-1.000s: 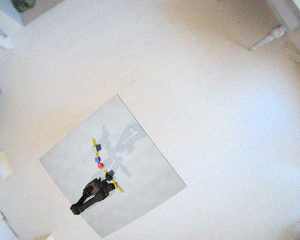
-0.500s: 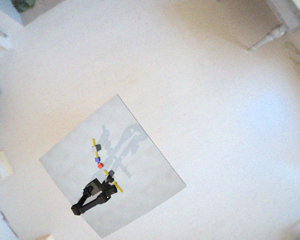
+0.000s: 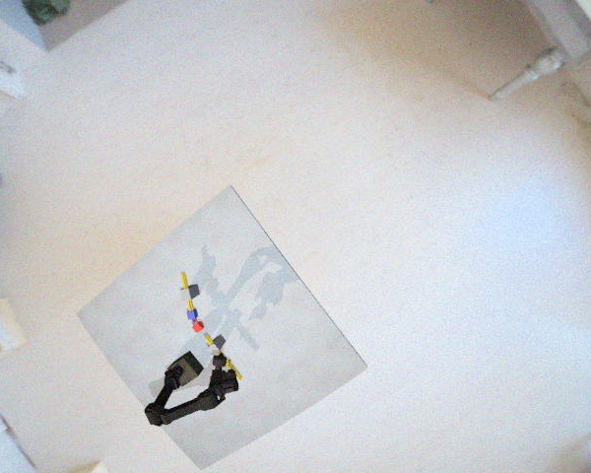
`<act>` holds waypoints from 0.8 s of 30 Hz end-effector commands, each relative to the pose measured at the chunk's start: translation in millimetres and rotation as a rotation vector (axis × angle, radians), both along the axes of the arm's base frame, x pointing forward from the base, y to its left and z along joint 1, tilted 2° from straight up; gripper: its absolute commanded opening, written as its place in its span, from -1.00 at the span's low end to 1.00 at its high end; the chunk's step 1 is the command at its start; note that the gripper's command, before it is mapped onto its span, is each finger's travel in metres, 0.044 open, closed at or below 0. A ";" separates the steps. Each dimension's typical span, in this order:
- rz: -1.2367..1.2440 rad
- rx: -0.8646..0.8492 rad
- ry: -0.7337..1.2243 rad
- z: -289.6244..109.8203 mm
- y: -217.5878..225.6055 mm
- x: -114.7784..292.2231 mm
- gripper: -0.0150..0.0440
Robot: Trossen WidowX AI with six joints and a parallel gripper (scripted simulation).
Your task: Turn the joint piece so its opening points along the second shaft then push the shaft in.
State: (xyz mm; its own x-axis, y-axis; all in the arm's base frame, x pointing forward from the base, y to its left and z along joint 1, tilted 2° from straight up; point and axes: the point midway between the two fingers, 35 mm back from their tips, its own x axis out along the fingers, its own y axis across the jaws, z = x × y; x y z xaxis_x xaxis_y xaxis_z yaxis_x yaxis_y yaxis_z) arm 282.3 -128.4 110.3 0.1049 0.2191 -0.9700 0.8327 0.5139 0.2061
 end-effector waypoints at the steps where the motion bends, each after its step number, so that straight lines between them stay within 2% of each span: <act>1: 0.111 -0.050 -0.009 -0.8 -18.2 -2.9 1.00; 24: 0.811 -0.280 0.038 6.8 -117.6 -40.7 1.00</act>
State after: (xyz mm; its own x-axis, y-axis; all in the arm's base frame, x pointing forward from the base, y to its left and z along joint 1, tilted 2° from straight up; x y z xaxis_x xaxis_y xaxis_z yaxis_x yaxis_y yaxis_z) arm 246.3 -235.9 117.5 0.0050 -0.0195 -0.9998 0.2556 0.9666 -0.0175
